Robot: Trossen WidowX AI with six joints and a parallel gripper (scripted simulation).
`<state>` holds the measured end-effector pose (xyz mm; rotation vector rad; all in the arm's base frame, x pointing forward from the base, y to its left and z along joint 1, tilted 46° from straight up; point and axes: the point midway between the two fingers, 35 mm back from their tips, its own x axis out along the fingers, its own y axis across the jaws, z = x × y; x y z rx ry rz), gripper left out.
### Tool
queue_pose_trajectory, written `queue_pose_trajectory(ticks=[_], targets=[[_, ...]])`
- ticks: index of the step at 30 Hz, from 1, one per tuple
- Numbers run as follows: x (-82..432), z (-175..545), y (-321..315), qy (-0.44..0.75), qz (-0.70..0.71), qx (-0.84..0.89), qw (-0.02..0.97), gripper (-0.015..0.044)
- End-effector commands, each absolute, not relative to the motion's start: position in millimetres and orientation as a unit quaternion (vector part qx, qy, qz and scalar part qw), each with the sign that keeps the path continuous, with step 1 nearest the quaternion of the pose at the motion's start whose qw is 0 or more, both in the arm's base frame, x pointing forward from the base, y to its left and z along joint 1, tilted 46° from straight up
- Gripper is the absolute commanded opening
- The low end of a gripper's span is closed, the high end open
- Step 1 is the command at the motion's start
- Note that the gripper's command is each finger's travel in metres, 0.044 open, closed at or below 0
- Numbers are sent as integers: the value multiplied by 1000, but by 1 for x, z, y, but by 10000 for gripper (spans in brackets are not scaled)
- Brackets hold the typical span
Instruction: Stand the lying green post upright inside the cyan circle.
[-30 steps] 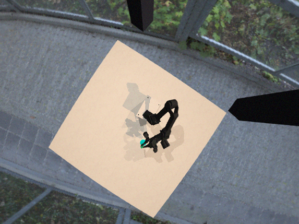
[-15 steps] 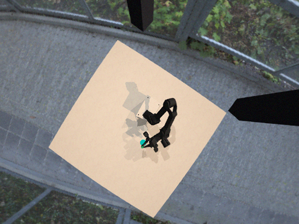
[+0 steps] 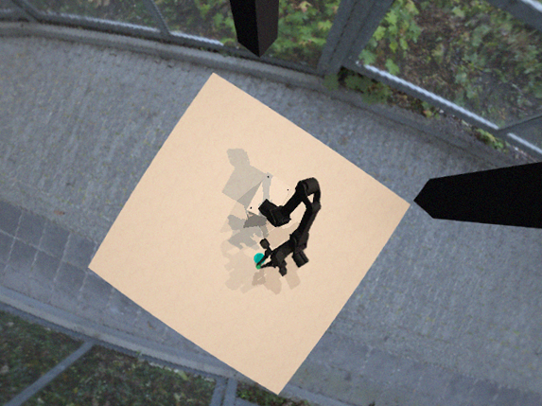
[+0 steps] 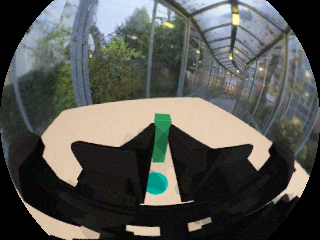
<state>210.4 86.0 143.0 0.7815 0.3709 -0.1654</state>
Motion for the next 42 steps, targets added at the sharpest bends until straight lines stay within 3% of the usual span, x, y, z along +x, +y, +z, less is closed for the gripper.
queue_pose_trajectory(ticks=[1,42], targets=[[211,138,90,181,-85,378,904,23],[194,75,152,182,-83,377,904,23]])
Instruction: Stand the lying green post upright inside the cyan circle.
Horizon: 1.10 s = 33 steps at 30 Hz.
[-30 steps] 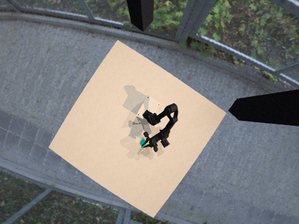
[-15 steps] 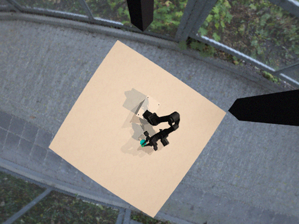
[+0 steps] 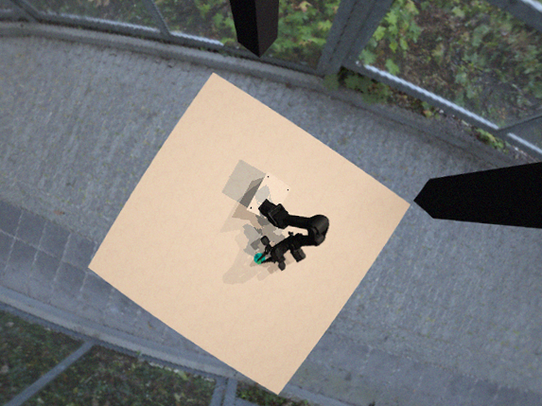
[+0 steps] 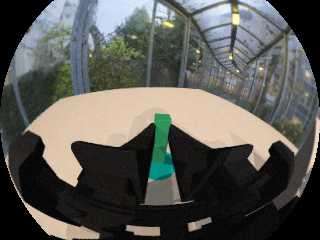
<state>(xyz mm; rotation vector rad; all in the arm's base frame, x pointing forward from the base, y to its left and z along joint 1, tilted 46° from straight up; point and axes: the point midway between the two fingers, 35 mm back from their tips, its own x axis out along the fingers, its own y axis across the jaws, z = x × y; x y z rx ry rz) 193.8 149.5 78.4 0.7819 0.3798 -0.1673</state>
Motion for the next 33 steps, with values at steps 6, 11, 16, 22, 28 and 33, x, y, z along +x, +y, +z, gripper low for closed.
queue_pose_trajectory(ticks=[6,11,16,22,28,33], targets=[[193,65,160,185,-82,377,904,23],[193,65,161,185,-82,377,904,23],[193,65,161,185,-82,377,904,23],[193,65,161,185,-82,377,904,154],[193,65,161,185,-82,377,904,311],[193,66,160,185,-82,377,904,400]])
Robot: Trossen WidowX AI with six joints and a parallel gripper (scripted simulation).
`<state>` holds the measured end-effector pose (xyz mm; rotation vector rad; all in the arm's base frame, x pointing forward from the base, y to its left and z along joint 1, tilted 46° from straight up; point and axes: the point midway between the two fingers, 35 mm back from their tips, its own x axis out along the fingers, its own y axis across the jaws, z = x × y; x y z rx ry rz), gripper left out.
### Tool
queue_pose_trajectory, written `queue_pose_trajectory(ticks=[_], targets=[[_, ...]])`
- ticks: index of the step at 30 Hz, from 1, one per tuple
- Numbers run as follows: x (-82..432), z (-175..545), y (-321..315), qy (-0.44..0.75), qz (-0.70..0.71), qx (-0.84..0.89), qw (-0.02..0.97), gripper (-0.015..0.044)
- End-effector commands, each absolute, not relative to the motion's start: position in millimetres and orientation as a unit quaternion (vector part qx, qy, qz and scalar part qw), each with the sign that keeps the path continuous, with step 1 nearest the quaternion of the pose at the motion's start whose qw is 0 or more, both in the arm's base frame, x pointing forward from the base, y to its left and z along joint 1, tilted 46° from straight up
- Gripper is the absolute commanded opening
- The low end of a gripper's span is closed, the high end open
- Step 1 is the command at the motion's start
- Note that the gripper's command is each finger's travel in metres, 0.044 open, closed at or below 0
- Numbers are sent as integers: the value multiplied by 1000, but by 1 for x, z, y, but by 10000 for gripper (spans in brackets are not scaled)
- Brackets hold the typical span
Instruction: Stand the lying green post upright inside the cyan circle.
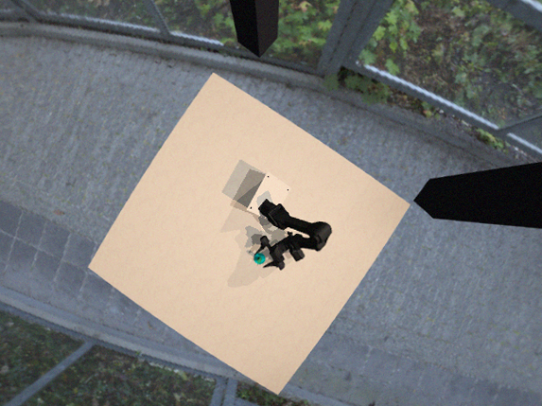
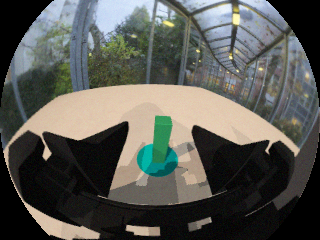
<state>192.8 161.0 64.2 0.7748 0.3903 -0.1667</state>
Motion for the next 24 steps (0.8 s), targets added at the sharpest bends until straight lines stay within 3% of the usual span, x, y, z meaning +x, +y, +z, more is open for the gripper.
queue_pose_trajectory(ticks=[1,24], targets=[[194,67,159,186,-82,377,904,400],[207,127,102,180,-84,378,904,400]])
